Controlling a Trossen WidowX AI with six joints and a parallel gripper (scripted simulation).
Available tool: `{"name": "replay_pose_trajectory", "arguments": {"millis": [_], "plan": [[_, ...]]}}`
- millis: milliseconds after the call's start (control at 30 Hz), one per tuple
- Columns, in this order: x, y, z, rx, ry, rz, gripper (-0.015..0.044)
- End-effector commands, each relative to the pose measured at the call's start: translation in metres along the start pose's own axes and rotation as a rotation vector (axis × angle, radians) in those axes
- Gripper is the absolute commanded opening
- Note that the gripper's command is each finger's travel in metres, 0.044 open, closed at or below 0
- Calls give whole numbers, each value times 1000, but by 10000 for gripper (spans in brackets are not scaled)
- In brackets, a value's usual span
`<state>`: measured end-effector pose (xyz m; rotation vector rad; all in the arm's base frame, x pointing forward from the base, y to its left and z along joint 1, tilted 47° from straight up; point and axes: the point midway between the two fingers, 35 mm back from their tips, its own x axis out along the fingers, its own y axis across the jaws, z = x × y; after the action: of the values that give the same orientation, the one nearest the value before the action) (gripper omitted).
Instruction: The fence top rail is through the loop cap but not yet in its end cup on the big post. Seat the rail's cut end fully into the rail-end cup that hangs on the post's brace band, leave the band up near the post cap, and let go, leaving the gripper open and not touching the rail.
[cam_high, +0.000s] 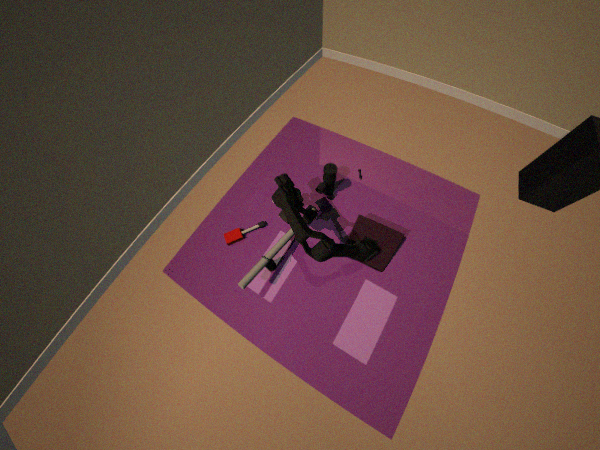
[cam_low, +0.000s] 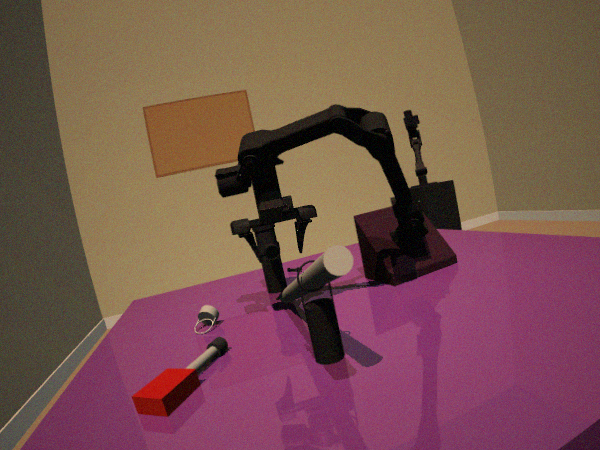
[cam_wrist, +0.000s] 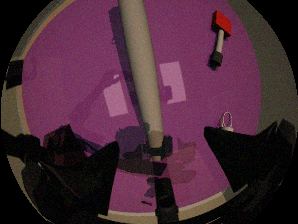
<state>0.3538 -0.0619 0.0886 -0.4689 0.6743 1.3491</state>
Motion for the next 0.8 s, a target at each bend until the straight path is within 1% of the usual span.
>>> {"name": "replay_pose_trajectory", "arguments": {"millis": [0, 100, 767], "plan": [[17, 0, -1, -10, 1, 9, 440], [34, 1, 0, -10, 0, 9, 440], [64, 0, 0, -10, 0, 9, 440]]}}
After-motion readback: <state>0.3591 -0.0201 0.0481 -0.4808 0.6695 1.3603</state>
